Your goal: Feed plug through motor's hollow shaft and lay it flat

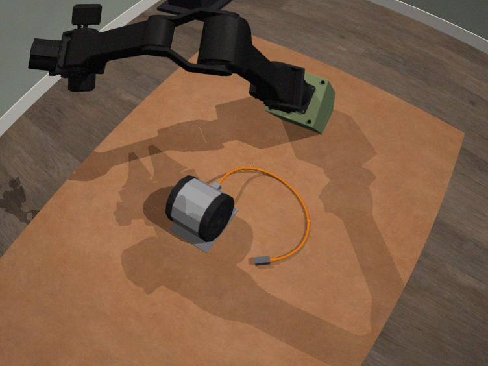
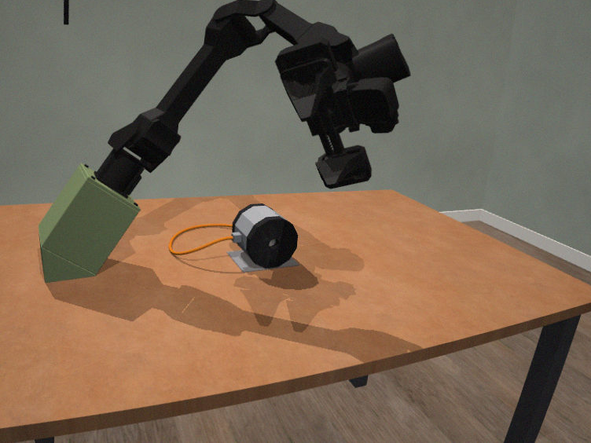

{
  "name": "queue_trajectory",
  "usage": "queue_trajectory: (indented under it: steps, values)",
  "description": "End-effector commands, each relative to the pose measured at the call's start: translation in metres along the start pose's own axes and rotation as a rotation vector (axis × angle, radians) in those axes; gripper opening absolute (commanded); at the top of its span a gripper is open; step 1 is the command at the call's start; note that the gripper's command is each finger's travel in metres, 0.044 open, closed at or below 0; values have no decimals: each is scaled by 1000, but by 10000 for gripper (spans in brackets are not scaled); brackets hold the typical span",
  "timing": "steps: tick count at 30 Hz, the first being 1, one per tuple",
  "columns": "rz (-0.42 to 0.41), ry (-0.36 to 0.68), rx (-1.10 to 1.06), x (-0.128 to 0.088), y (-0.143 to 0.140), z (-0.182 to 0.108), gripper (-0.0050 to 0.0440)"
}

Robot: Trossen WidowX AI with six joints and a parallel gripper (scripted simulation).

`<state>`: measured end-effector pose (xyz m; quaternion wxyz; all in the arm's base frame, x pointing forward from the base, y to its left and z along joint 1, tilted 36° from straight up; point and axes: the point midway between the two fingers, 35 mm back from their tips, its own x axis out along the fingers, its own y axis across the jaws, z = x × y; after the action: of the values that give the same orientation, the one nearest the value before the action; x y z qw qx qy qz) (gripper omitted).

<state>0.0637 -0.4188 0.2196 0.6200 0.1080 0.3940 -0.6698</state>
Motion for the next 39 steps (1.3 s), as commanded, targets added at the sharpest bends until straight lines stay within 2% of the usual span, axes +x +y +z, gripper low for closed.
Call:
queue_trajectory:
  steps: [1, 17, 19, 27, 32, 34, 39]
  values:
    - [0, 0, 0, 0, 0, 0, 400]
    - [0, 0, 0, 0, 0, 0, 400]
    - [21, -11, 2, -5, 12, 1, 352]
    - [277, -111, 29, -81, 140, -7, 160]
    - [453, -140, 40, -140, 205, -33, 160]
    - [453, -140, 40, -140, 205, -33, 160]
    - [631, -140, 44, -202, 254, -73, 160]
